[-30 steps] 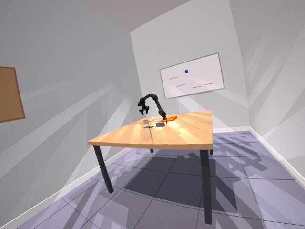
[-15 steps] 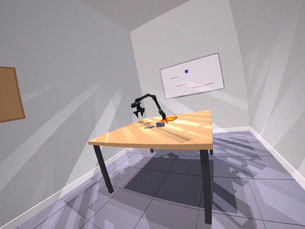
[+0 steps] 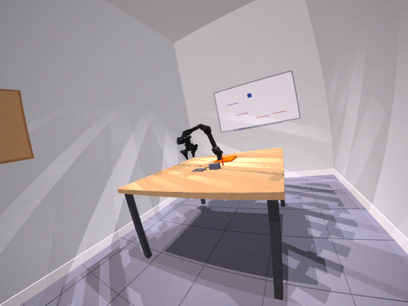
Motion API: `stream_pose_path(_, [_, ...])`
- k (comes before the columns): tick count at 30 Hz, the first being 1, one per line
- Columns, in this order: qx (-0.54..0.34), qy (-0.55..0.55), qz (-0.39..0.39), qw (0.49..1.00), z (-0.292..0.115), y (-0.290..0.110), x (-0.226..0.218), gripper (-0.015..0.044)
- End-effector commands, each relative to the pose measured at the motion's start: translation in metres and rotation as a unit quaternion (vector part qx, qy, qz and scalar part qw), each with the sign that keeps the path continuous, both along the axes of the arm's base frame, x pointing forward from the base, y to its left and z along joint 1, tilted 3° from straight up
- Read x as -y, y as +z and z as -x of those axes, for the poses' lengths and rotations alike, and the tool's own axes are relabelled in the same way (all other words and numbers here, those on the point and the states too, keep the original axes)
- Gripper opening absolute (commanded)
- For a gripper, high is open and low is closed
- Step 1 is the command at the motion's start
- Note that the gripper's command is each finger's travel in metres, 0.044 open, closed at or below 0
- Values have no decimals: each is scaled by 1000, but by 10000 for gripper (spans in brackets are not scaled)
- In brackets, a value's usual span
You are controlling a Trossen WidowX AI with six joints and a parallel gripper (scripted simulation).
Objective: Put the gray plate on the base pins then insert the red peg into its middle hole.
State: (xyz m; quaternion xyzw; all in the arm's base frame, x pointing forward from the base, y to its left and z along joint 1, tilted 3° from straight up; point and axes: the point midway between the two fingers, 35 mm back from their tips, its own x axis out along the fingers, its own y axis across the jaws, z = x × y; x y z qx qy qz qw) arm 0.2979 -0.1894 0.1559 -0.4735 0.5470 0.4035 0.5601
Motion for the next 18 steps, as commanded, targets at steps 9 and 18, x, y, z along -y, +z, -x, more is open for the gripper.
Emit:
stream_pose_path(9, [-6, 21, -13, 1000, -56, -3, -177, 440])
stream_pose_path(18, [-10, 35, -16, 999, -47, -4, -251, 440])
